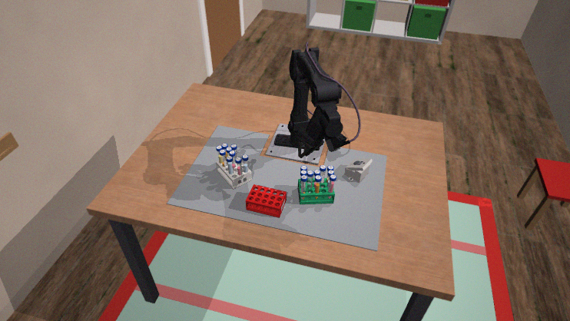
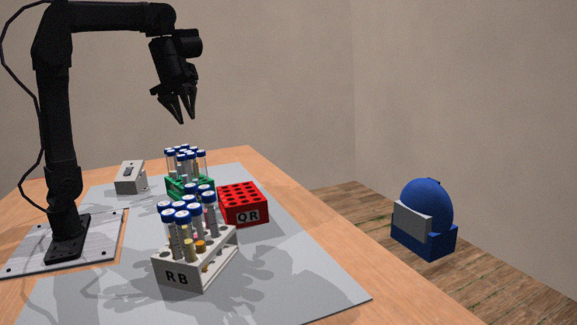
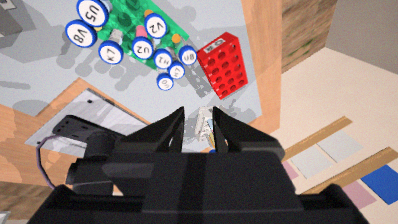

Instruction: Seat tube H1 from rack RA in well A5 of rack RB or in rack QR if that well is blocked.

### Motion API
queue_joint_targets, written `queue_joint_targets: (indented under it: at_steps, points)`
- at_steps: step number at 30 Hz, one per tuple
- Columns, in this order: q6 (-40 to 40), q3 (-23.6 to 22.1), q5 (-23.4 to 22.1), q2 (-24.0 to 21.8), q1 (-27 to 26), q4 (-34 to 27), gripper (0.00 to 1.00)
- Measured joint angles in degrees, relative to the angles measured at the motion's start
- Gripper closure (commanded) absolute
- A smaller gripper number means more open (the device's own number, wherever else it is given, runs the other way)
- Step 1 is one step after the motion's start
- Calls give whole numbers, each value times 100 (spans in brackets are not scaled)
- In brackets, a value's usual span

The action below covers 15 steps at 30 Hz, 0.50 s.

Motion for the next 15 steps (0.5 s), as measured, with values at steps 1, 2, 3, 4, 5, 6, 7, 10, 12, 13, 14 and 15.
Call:
queue_joint_targets:
  at_steps: [1, 2, 3, 4, 5, 6, 7, 10, 12, 13, 14, 15]
  points:
    - [92, 26, -46, 7, -98, -31, 70]
    - [179, 59, -94, 22, -192, -55, 70]
    - [260, 81, -149, 28, -293, -66, 70]
    - [341, 94, -203, 28, -400, -74, 70]
    - [424, 109, -254, 28, -511, -92, 70]
    - [518, 138, -302, 35, -612, -114, 70]
    - [610, 173, -354, 50, -704, -127, 70]
    - [861, 219, -527, 59, -994, -138, 70]
    - [1040, 240, -616, 59, -1163, -157, 70]
    - [1106, 249, -645, 59, -1209, -164, 70]
    - [1167, 251, -688, 59, -1239, -168, 70]
    - [1228, 251, -745, 59, -1283, -173, 70]
